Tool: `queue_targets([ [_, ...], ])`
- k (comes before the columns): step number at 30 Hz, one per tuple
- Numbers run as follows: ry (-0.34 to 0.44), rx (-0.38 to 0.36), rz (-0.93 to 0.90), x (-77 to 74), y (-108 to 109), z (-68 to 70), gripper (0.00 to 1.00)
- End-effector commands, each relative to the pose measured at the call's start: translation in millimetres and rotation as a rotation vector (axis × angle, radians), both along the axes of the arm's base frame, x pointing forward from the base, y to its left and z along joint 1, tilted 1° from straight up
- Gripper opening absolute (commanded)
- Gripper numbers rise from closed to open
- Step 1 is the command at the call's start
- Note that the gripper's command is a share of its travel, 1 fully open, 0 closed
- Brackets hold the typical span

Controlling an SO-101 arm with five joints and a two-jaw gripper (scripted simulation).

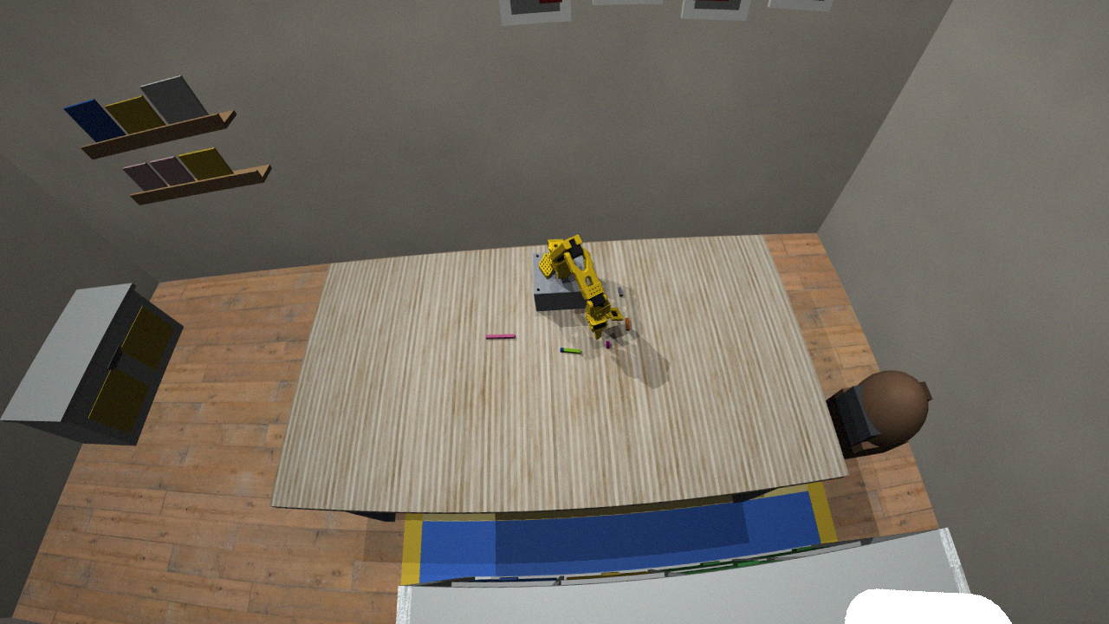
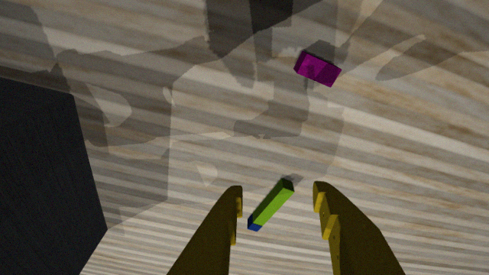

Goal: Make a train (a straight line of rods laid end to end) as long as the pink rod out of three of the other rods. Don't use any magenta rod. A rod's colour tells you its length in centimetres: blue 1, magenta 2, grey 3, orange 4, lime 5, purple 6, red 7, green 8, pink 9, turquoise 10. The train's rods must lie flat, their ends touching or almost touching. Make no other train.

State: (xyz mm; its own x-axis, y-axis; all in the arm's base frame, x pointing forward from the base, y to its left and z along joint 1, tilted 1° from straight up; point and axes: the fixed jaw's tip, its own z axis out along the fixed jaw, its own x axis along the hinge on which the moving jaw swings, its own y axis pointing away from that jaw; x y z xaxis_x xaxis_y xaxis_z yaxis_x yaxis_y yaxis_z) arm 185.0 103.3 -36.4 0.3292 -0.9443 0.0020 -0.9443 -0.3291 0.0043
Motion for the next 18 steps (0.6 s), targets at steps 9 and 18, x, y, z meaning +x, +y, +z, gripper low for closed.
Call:
queue_targets([
  [9,-0.014,0.012,0.438,-42.9,48.8,1.1,0.18],
  [18,-0.014,0.014,0.762,-82.6,73.0,0.7,0.18],
])
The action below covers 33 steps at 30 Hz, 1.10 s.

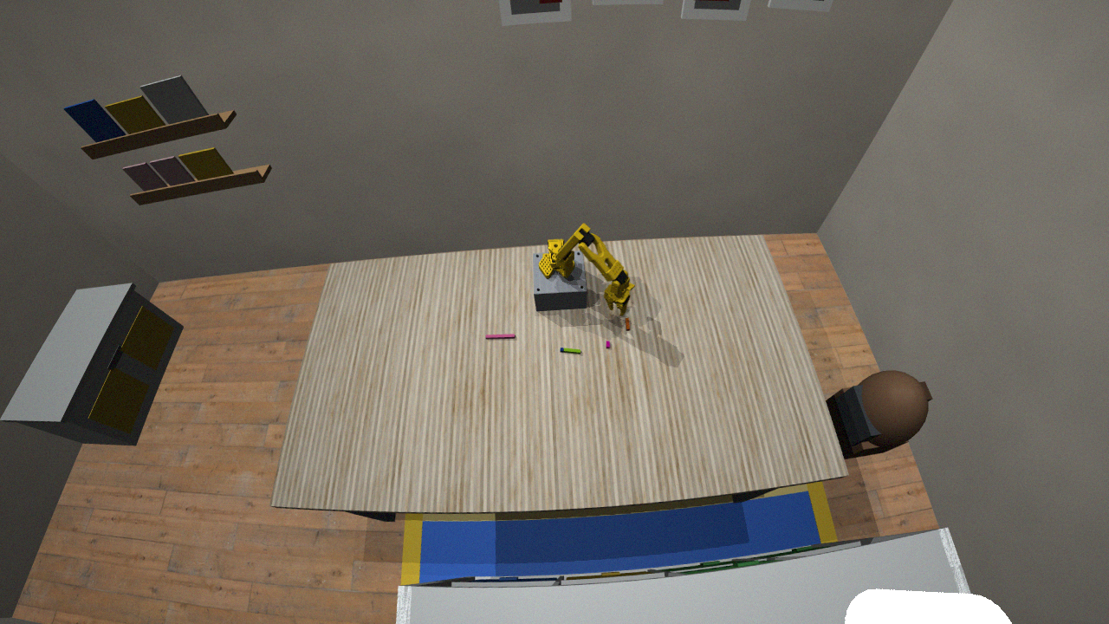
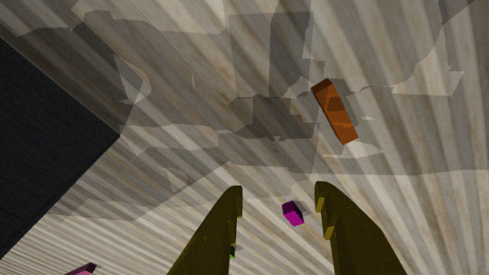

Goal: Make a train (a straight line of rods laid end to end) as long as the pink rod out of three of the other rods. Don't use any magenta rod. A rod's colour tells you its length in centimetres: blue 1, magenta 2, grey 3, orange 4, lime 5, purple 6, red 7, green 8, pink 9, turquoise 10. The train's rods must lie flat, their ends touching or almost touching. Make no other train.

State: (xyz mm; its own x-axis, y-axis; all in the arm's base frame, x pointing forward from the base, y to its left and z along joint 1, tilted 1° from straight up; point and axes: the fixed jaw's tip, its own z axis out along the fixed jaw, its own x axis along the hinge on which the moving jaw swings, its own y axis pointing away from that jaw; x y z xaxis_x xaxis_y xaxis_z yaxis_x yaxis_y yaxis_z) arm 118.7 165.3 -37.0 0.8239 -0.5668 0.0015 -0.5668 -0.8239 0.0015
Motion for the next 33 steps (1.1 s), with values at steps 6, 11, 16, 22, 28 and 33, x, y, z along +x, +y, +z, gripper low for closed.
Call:
queue_targets([
  [6,-0.008,0.016,0.340,-44.1,21.4,1.1,0.18],
  [11,-0.008,0.016,0.426,-55.8,24.4,0.9,0.18],
  [16,-0.007,0.017,0.594,-78.9,28.2,0.7,0.19],
  [22,-0.007,0.018,0.702,-93.6,29.2,0.5,0.19],
  [28,-0.007,0.018,0.724,-96.6,29.3,0.5,0.19],
  [33,-0.007,0.019,0.748,-101.4,27.9,0.2,0.19],
])
